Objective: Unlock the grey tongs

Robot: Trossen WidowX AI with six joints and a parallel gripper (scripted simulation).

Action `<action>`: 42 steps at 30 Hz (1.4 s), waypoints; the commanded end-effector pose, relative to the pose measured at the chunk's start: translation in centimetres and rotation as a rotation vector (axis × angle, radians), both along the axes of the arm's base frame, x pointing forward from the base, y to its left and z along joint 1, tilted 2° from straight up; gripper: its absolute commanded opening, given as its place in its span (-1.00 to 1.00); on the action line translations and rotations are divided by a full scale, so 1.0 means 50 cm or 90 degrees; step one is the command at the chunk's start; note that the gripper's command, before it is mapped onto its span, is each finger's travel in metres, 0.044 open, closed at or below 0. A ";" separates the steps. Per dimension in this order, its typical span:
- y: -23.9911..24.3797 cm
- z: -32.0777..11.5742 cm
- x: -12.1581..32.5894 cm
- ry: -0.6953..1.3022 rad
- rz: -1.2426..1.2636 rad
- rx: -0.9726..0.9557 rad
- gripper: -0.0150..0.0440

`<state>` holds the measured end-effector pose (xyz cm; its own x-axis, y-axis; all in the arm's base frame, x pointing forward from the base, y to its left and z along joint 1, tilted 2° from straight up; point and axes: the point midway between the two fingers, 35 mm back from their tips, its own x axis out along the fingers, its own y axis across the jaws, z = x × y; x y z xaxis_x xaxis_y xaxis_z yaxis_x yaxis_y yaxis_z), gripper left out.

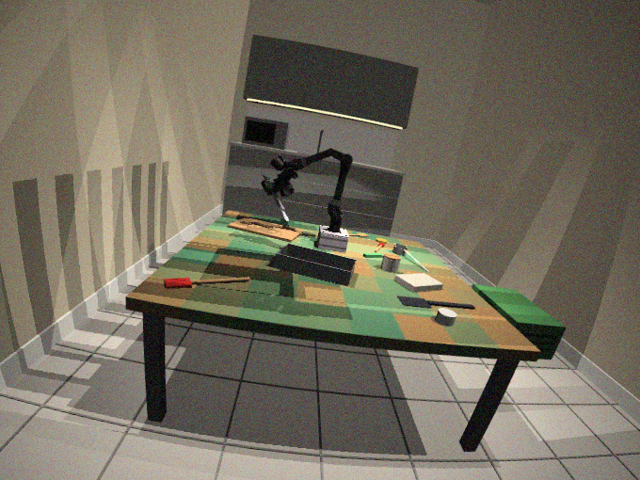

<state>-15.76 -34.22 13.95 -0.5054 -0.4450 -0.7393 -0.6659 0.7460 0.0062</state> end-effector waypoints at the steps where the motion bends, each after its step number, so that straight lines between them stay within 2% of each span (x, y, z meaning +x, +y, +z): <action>1: 0.010 0.020 0.005 0.039 -0.011 -0.048 -1.00; 9: 0.029 0.044 0.014 0.088 -0.024 -0.114 -1.00; 42: 0.029 0.044 0.014 0.088 -0.024 -0.114 -1.00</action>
